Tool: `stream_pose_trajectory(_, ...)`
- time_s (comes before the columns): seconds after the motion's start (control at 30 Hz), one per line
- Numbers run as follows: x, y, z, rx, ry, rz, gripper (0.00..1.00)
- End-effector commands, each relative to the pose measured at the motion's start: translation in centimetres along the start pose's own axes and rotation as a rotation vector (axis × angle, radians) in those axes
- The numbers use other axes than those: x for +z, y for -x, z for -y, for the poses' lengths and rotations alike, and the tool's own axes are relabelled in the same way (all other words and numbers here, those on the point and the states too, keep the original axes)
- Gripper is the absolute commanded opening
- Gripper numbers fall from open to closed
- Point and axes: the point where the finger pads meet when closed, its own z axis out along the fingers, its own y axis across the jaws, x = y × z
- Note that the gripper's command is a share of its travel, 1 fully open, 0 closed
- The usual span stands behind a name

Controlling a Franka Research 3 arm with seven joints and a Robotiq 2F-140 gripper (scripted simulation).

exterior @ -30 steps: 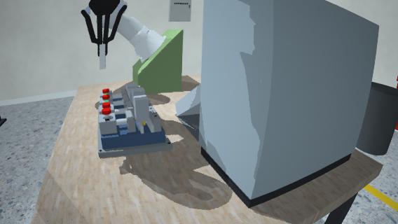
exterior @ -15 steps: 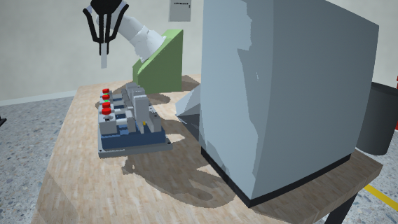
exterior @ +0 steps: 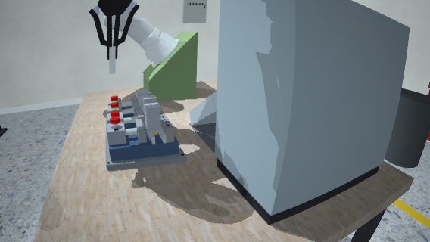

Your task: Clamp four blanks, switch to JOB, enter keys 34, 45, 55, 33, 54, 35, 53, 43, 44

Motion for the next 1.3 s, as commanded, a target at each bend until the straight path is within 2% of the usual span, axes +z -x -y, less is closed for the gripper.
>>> stream_pose_trajectory(0.0,0.0,0.1,0.0,-0.009,0.003,0.002,0.00)
stream_pose_trajectory(0.33,0.5,0.1,0.0,-0.009,0.003,0.002,0.00)
stream_pose_trajectory(0.73,2.6,0.1,0.0,-0.009,0.003,0.002,0.00)
stream_pose_trajectory(1.27,7.5,0.1,0.0,-0.009,0.003,0.002,0.00)
